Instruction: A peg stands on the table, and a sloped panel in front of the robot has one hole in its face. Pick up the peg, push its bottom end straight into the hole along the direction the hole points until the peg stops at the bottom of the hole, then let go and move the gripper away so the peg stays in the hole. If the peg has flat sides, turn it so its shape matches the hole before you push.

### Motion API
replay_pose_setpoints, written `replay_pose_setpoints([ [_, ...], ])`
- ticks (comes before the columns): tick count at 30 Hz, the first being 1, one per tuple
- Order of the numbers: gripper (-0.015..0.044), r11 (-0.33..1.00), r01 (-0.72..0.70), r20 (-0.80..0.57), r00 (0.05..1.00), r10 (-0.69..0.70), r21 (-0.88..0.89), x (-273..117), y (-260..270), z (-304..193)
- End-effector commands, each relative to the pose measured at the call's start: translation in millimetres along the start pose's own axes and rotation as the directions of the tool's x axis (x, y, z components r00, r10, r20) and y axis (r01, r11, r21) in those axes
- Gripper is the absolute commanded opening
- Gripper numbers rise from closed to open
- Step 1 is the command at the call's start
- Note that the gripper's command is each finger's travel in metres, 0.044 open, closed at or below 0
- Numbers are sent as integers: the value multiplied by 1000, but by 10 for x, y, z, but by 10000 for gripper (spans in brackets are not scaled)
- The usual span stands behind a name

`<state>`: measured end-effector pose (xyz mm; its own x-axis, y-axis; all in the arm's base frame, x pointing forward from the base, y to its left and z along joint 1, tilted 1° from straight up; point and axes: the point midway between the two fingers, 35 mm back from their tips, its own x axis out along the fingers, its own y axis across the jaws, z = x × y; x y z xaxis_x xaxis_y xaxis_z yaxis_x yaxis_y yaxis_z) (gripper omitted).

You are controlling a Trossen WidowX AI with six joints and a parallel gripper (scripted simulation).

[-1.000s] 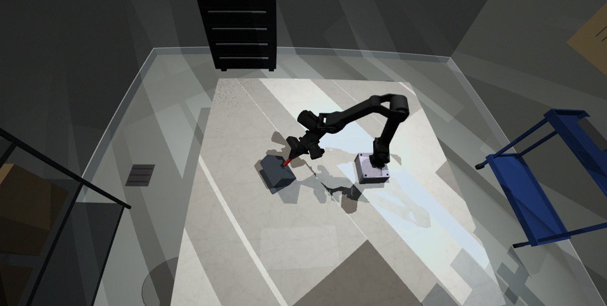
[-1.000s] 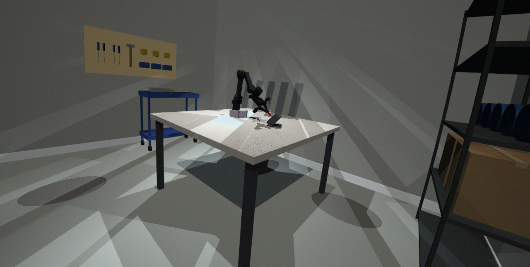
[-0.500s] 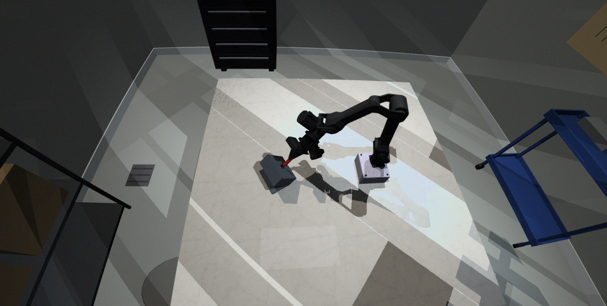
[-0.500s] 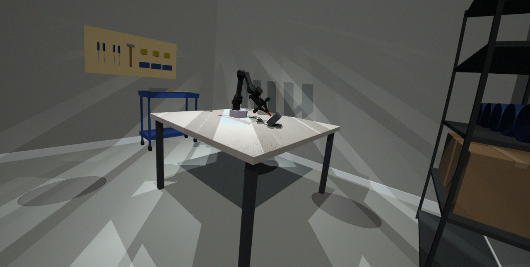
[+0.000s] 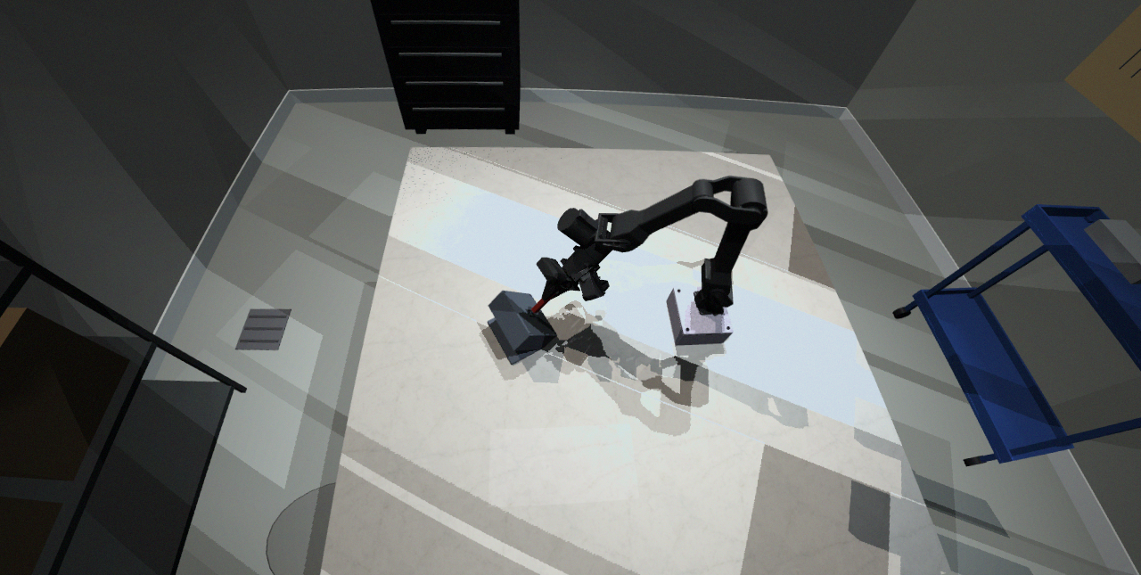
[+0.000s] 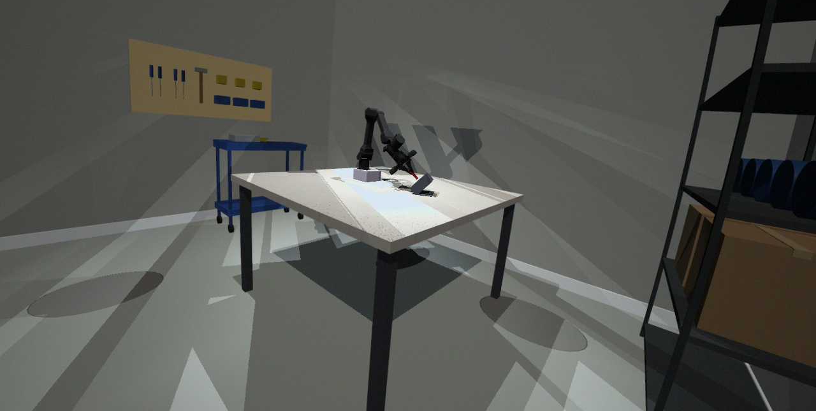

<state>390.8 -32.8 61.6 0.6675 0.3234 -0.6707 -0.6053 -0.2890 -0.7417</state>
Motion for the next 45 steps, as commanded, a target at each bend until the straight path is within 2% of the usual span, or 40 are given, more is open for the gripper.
replay_pose_setpoints([
  [1,0,1000,4,-3,1000,-4,-2,3,-35,-20],
  [45,0,1000,5,-3,1000,-5,-2,192,-25,-19],
])
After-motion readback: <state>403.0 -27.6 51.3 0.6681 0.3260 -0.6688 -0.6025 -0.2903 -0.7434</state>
